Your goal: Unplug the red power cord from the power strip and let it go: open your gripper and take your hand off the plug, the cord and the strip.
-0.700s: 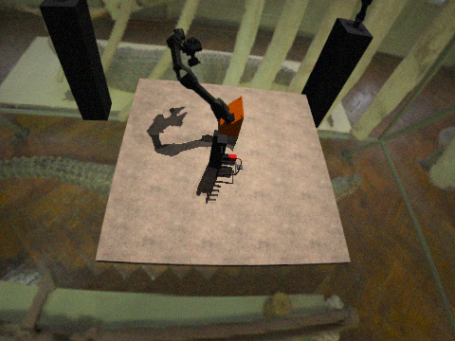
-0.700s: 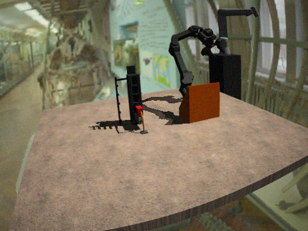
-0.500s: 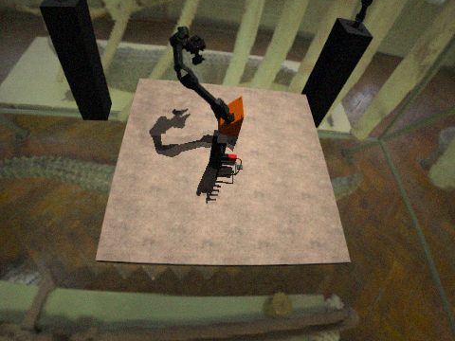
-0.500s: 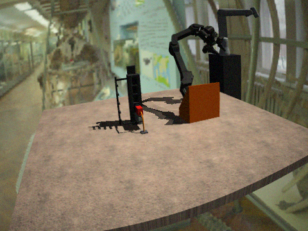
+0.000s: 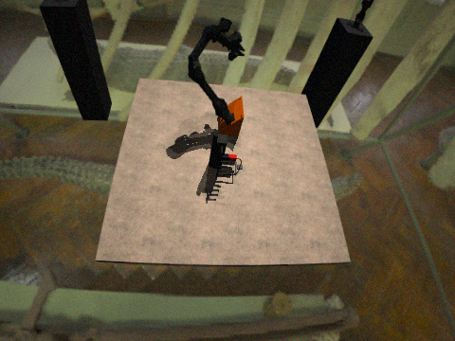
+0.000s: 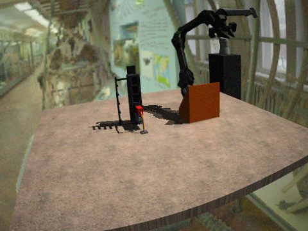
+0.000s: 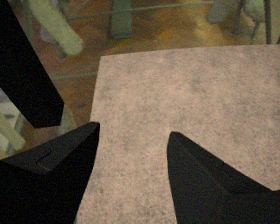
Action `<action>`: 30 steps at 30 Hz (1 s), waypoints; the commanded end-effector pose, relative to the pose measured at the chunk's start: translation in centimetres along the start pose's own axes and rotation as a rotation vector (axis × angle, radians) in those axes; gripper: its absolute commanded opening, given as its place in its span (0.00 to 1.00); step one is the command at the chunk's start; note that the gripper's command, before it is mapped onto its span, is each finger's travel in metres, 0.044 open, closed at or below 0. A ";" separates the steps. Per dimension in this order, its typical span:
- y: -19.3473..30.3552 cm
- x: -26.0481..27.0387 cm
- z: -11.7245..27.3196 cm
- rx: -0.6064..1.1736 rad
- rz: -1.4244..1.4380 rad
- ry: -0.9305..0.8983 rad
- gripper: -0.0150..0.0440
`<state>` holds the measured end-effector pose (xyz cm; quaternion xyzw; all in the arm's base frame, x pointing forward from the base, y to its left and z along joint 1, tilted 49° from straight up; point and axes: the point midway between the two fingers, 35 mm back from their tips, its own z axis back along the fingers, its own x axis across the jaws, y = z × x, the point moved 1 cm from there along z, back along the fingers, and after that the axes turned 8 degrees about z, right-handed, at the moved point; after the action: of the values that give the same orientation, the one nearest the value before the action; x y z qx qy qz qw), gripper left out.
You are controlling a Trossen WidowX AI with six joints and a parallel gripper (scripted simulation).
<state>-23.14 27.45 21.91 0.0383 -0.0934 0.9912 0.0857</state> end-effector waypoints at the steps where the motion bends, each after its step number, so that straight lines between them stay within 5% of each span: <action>1: -4.3 -4.9 -2.7 -0.013 -0.040 0.105 0.53; 16: -10.3 -27.1 -10.2 0.191 -0.013 0.430 0.53; 30: 0.5 -48.8 -14.2 0.678 0.051 0.425 0.53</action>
<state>21.12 25.82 5.16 -0.1723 0.2047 0.9610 0.0701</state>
